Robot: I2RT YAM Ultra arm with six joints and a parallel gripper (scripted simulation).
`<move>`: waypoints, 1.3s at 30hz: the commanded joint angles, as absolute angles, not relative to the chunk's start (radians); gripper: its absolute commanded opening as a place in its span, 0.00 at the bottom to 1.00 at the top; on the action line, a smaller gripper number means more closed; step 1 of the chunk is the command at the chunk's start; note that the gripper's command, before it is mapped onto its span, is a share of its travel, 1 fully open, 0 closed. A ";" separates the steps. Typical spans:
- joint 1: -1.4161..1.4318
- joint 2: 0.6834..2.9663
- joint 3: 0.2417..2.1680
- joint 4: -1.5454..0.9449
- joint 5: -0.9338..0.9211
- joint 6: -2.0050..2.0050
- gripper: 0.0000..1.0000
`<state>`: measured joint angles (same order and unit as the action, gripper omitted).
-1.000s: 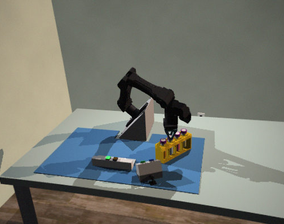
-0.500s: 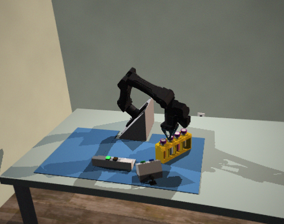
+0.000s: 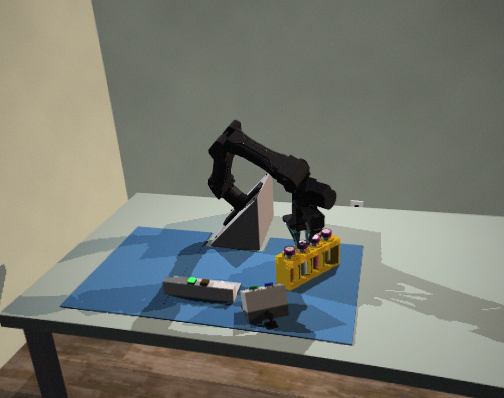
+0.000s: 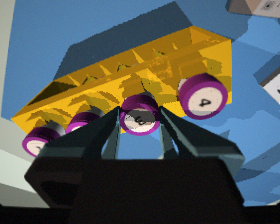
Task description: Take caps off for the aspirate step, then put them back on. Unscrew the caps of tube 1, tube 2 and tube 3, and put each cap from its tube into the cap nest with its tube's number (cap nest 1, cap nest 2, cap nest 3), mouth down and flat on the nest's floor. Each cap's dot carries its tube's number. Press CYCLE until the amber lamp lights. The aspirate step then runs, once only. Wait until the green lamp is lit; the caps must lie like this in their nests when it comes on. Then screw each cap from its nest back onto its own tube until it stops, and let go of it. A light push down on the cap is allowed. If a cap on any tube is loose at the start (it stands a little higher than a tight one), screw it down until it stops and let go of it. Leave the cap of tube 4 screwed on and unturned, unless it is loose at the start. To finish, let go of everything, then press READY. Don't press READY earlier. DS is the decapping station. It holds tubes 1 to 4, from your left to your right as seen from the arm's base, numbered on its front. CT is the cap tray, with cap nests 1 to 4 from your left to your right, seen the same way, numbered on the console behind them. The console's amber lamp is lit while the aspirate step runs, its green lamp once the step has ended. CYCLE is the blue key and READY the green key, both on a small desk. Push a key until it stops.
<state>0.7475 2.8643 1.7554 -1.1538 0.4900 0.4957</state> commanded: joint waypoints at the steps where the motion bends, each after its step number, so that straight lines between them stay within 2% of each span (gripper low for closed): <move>1: 0.753 2.855 1.760 -1.151 0.493 0.711 0.00; 5: 0.753 2.855 1.760 -1.150 0.493 0.886 0.00; 12: 0.753 2.855 1.760 -1.150 0.493 0.886 0.00; 13: 0.753 2.855 1.760 -1.150 0.493 0.886 0.49; 25: 0.753 2.855 1.760 -1.150 0.493 0.886 0.49; 39: 0.794 2.845 1.871 -1.288 0.467 0.922 0.49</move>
